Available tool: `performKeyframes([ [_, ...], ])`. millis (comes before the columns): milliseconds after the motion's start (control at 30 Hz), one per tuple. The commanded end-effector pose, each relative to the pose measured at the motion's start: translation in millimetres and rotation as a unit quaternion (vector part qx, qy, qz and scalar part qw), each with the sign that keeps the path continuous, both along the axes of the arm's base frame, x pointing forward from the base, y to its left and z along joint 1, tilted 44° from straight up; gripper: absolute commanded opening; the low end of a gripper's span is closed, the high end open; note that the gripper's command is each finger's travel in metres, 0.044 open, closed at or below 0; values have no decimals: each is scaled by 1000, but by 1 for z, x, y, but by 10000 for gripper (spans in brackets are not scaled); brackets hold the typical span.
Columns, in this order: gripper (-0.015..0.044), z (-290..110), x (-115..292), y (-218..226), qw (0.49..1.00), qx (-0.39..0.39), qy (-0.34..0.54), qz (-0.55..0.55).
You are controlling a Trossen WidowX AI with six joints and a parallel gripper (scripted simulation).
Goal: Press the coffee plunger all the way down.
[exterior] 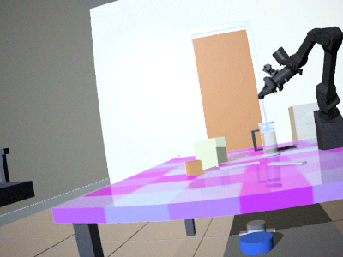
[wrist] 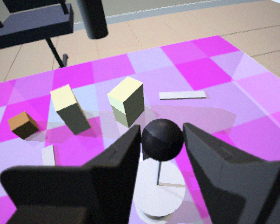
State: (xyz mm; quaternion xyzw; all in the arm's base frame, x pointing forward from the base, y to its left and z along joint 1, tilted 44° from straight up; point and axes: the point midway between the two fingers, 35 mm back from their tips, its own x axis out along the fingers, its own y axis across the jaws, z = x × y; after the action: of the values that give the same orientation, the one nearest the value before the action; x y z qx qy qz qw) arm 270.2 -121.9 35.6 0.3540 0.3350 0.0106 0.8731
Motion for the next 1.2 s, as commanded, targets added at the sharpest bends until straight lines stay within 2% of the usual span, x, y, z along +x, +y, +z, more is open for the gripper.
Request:
performKeyframes([
  [0,128,-17,-6,12,1000,11,20,4],
  [1167,128,-62,-4,48,1000,11,19,3],
])
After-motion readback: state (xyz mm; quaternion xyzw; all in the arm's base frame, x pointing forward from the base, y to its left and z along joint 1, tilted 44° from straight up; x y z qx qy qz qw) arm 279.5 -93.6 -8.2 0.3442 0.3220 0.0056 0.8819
